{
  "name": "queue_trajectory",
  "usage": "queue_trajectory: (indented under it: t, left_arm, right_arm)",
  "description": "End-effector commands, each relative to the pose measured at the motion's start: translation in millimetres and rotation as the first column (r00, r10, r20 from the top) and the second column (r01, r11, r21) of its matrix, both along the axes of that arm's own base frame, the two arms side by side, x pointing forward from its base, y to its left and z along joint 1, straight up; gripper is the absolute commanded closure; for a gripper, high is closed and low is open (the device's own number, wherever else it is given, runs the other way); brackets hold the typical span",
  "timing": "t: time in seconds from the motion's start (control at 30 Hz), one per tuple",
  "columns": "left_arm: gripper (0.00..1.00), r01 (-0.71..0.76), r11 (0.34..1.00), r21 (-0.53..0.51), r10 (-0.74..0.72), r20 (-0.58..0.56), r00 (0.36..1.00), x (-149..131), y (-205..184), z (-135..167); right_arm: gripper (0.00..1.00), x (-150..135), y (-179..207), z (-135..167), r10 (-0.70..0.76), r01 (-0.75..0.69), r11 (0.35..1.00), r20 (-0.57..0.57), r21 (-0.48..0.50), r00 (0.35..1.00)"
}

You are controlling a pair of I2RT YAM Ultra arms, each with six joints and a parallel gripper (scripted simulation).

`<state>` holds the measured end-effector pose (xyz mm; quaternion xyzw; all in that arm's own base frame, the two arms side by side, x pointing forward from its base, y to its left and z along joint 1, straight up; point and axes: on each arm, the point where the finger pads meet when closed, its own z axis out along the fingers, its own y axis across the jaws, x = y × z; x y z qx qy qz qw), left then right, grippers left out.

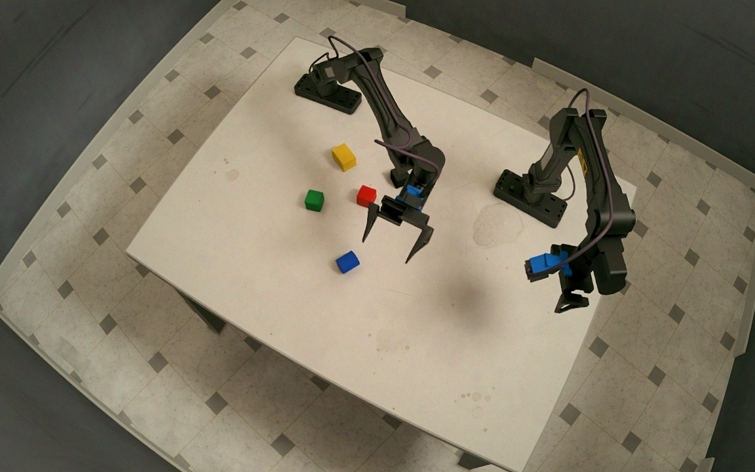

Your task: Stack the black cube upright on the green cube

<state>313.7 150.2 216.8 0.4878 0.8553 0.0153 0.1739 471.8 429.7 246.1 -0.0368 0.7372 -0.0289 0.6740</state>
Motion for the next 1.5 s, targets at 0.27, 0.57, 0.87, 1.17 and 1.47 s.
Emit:
queue_trajectory:
  t: [0.27,0.57,0.87,1.17,1.47]
  left_arm:
    - [0.0,0.0,1.0,0.006,0.0,0.01,1.0,0.5,0.2,3.4]
    - [0.0,0.0,1.0,0.006,0.0,0.01,1.0,0.5,0.2,3.4]
    - [0.0,-0.006,0.999,-0.034,0.009,0.067,0.998,-3.2,-38.5,-2.7]
    - [0.0,0.01,0.993,-0.116,-0.001,0.071,0.997,-36.7,-125.5,-25.3]
    - [0.0,0.038,0.983,-0.179,-0.024,0.081,0.996,-78.5,-215.2,-55.4]
  right_arm:
    - [0.0,-0.4,-0.6,6.6,0.0,0.0,1.0,0.008,0.012,1.0]
    - [0.0,-0.4,-0.6,6.6,0.0,0.0,1.0,0.008,0.012,1.0]
    - [0.0,-28.3,-14.1,-12.9,0.084,-0.085,0.996,-0.122,0.001,0.989]
    - [0.0,-88.0,-72.8,-35.0,0.174,-0.2,0.979,-0.35,-0.041,0.921]
    - [0.0,-186.2,-163.8,-58.5,0.261,-0.363,0.931,-0.623,-0.039,0.738]
